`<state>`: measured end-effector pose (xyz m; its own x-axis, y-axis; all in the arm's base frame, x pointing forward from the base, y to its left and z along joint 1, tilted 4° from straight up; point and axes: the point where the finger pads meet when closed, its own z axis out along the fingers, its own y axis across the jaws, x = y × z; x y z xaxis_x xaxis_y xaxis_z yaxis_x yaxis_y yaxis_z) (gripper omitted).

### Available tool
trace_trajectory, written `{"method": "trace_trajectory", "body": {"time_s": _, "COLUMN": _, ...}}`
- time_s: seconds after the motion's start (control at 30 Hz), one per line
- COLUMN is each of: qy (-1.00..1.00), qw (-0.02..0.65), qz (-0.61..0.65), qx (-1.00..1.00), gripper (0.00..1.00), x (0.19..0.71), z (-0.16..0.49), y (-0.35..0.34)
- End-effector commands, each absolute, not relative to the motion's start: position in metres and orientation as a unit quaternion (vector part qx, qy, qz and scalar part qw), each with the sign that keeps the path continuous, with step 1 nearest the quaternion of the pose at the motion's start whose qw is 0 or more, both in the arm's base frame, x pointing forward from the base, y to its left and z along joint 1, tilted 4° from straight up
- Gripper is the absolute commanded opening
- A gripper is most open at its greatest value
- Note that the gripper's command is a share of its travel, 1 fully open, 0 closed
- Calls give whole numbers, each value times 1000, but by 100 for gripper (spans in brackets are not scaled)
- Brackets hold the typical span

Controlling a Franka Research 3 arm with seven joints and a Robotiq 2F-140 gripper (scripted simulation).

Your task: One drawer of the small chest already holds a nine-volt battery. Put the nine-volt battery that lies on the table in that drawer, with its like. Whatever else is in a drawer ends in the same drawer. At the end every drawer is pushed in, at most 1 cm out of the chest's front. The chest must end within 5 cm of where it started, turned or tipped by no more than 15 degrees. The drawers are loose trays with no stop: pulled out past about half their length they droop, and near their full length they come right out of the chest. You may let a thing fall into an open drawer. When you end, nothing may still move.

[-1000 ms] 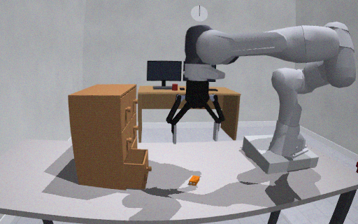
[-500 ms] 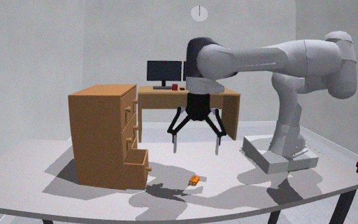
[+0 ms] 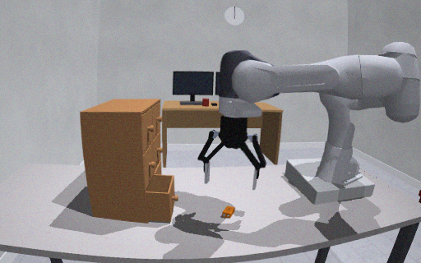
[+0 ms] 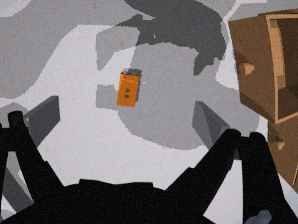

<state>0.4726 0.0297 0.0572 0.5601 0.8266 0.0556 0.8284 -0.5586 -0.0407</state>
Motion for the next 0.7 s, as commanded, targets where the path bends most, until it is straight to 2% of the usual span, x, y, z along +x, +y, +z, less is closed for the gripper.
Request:
{"method": "trace_trajectory", "body": {"time_s": 0.0, "qy": -432, "qw": 31, "qz": -14, "qx": -901, "gripper": 100, "x": 473, "z": 54, "y": 31}}
{"method": "trace_trajectory", "body": {"time_s": 0.67, "qy": -428, "qw": 31, "qz": -14, "qx": -903, "gripper": 100, "x": 473, "z": 53, "y": 31}}
